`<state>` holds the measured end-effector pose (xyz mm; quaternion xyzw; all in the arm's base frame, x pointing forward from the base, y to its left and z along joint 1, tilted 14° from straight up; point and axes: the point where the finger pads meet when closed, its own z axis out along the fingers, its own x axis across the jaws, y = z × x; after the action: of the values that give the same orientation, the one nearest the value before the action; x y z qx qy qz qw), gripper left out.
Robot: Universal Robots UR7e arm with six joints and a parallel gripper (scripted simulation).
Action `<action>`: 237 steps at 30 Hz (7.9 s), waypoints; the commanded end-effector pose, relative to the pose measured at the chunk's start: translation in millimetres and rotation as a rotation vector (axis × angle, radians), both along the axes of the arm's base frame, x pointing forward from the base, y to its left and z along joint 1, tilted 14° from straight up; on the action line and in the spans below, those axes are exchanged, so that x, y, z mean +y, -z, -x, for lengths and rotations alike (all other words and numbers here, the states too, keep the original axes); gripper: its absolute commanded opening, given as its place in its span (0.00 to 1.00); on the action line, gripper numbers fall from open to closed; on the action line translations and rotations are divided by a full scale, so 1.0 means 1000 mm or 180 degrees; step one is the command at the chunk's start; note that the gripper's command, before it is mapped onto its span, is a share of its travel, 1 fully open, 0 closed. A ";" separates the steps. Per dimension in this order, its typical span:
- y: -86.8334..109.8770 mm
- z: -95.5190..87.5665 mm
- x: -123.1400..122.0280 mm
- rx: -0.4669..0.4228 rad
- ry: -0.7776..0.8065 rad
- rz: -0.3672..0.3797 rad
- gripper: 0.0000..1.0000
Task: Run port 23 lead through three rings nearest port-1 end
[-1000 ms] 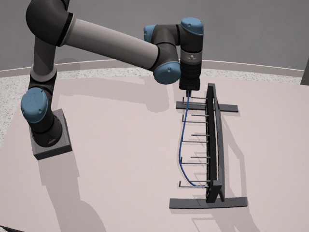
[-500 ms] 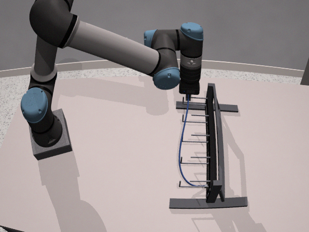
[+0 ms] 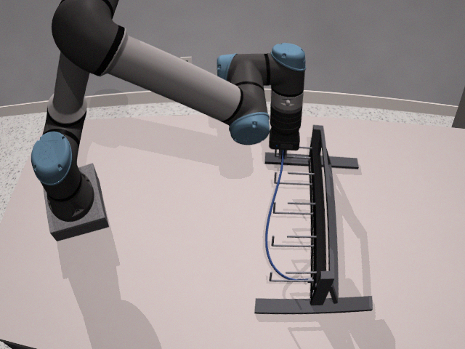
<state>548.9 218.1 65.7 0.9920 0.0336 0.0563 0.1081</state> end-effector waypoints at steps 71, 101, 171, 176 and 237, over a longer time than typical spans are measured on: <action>0.033 -0.034 -0.005 -0.0006 -0.0001 -0.0002 0.00; 0.032 -0.045 -0.004 -0.0006 -0.0001 -0.0002 0.00; -0.019 -0.038 0.006 -0.0006 -0.0001 -0.0002 0.67; -0.030 -0.037 0.009 -0.0006 -0.0001 -0.0002 0.67; -0.046 -0.035 0.012 -0.0006 -0.0001 -0.0002 0.00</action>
<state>583.5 230.1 110.7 0.9920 0.0336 0.0564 0.1080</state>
